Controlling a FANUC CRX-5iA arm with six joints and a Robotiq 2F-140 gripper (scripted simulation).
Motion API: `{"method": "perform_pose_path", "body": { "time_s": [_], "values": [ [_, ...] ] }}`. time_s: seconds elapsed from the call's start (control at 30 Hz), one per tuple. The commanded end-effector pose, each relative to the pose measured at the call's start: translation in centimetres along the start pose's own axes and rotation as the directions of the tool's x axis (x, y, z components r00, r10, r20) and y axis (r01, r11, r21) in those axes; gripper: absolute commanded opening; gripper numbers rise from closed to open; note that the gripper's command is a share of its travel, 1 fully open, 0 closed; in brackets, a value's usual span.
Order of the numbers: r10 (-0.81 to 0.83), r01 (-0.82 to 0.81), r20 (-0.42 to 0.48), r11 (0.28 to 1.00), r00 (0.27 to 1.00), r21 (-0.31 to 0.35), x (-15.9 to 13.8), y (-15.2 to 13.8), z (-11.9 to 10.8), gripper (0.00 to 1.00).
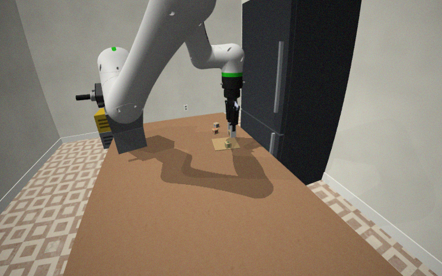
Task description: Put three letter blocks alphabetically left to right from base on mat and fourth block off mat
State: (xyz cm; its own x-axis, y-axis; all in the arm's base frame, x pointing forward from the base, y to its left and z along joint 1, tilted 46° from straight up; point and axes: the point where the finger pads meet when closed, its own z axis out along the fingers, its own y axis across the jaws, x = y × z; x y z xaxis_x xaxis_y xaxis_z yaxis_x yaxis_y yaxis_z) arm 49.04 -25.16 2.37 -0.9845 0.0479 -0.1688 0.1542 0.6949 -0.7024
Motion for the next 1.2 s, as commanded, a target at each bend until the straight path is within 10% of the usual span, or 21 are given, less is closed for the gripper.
{"method": "perform_pose_path", "body": {
  "time_s": [0.0,0.7,1.17],
  "values": [
    [-0.011,0.011,0.004,1.0,1.0,-0.008,0.3,-2.2,-0.1,0.16],
    [-0.012,0.012,0.002,1.0,1.0,-0.011,0.2,-2.2,1.3,0.16],
    [-0.012,0.012,0.002,1.0,1.0,-0.011,0.0,-2.1,7.5,0.16]
  ]
}}
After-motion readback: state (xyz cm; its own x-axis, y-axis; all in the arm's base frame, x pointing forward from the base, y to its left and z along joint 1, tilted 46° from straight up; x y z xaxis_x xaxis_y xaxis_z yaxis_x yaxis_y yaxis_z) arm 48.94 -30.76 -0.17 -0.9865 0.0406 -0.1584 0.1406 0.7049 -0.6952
